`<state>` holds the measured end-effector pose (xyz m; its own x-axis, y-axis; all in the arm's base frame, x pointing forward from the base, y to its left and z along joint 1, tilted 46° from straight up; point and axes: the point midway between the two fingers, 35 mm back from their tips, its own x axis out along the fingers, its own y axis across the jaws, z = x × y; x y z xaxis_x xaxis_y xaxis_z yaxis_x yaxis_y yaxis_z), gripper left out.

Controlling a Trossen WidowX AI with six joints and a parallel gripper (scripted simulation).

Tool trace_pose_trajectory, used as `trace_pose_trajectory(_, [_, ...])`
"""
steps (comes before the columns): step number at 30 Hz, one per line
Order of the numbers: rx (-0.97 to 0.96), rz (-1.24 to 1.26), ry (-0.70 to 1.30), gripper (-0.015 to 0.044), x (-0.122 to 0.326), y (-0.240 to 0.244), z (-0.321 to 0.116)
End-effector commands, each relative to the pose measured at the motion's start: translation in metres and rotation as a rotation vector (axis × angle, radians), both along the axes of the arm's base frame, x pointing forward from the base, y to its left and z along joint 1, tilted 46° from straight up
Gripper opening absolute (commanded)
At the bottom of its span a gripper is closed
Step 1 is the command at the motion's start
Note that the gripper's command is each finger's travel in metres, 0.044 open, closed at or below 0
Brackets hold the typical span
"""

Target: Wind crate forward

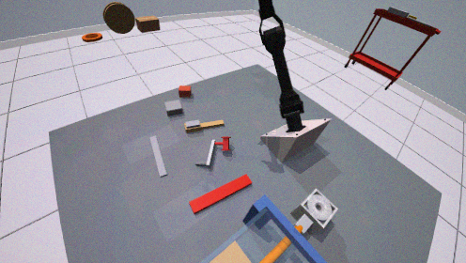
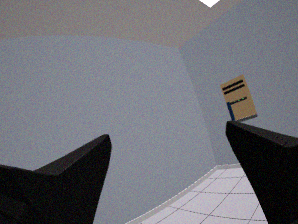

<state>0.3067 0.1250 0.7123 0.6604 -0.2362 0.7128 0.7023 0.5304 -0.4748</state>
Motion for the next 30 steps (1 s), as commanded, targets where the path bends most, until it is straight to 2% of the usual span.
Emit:
trace_pose_trajectory(1, [-0.001,-0.001,0.003,0.0426,0.001,0.000,-0.001])
trace_pose_trajectory(5, [-0.034,-0.016,0.079,0.0440,0.027,0.004,-0.019])
trace_pose_trajectory(15, [-0.151,-0.107,0.430,0.0440,0.128,-0.014,-0.123])
trace_pose_trajectory(21, [-0.174,-0.140,0.551,0.0440,0.154,-0.031,-0.162])
trace_pose_trajectory(30, [-0.176,-0.252,0.924,0.0440,0.199,-0.083,-0.286])
